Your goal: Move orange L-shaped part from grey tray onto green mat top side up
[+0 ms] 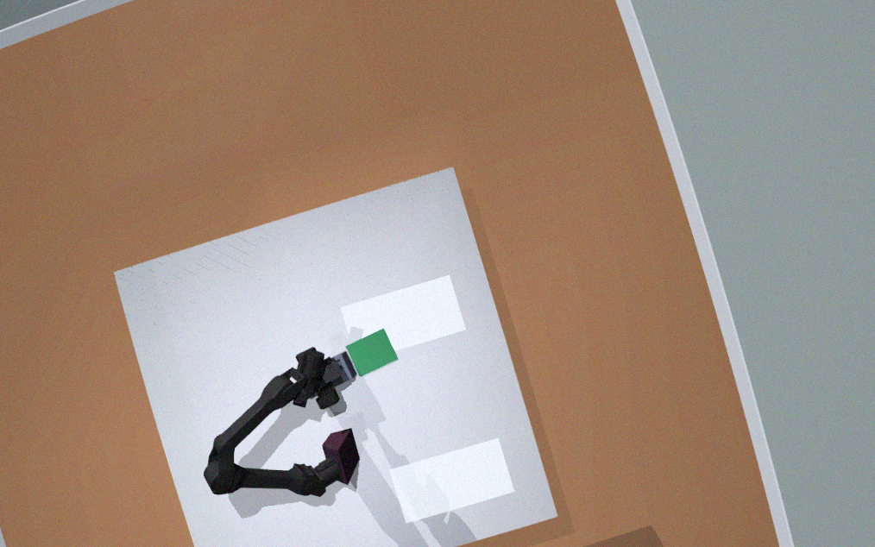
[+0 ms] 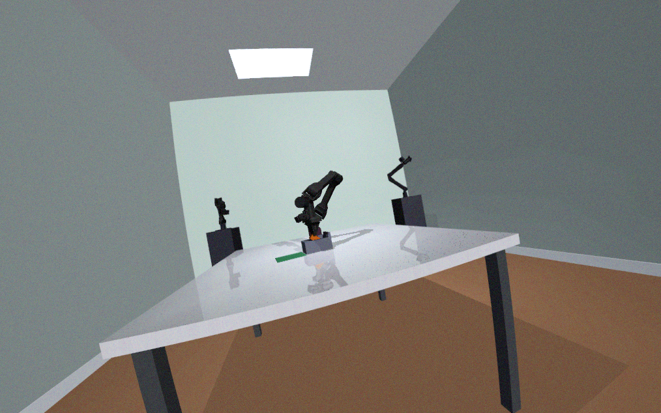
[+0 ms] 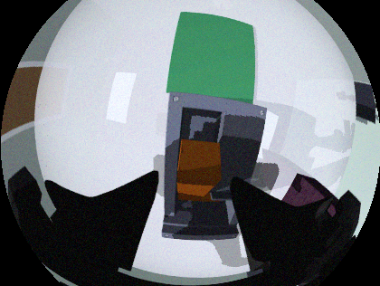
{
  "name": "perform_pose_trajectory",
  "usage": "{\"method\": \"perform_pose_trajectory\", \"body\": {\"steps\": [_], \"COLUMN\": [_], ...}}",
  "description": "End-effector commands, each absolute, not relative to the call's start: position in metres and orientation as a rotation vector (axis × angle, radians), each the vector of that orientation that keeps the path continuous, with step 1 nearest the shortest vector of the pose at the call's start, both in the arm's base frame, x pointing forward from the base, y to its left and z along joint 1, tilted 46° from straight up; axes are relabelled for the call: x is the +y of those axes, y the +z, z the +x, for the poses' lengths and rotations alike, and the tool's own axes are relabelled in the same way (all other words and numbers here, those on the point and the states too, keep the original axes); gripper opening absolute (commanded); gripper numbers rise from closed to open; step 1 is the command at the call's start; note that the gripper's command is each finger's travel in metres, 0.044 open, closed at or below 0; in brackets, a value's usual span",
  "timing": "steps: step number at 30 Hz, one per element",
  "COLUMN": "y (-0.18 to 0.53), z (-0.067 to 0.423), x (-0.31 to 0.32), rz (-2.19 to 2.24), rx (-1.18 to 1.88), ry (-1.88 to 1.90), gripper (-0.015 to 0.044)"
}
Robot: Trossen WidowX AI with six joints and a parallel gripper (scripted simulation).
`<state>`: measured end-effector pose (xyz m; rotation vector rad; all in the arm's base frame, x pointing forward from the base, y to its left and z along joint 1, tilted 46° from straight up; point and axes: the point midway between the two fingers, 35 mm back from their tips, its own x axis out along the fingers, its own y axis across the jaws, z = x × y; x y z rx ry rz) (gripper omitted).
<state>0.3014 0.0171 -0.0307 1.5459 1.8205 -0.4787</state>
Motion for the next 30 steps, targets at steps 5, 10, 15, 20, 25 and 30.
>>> {"method": "perform_pose_trajectory", "body": {"steps": [5, 10, 15, 20, 25, 30], "y": [-0.0408, -0.0453, -0.0435, -0.0435, -0.0435, -0.0435], "z": [0.2987, 0.2978, 0.2989, 0.2989, 0.2989, 0.2989], "x": [0.0287, 0.0338, 0.031, 0.031, 0.031, 0.031], "rz": [1.548, 1.549, 1.546, 1.546, 1.546, 1.546], "rx": [1.829, 1.83, 1.825, 1.825, 1.825, 1.825], "ry": [-0.48, -0.479, -0.478, -0.478, -0.478, -0.478], "gripper": [0.028, 0.028, 0.0228, 0.0116, 0.0082, 0.001]}}
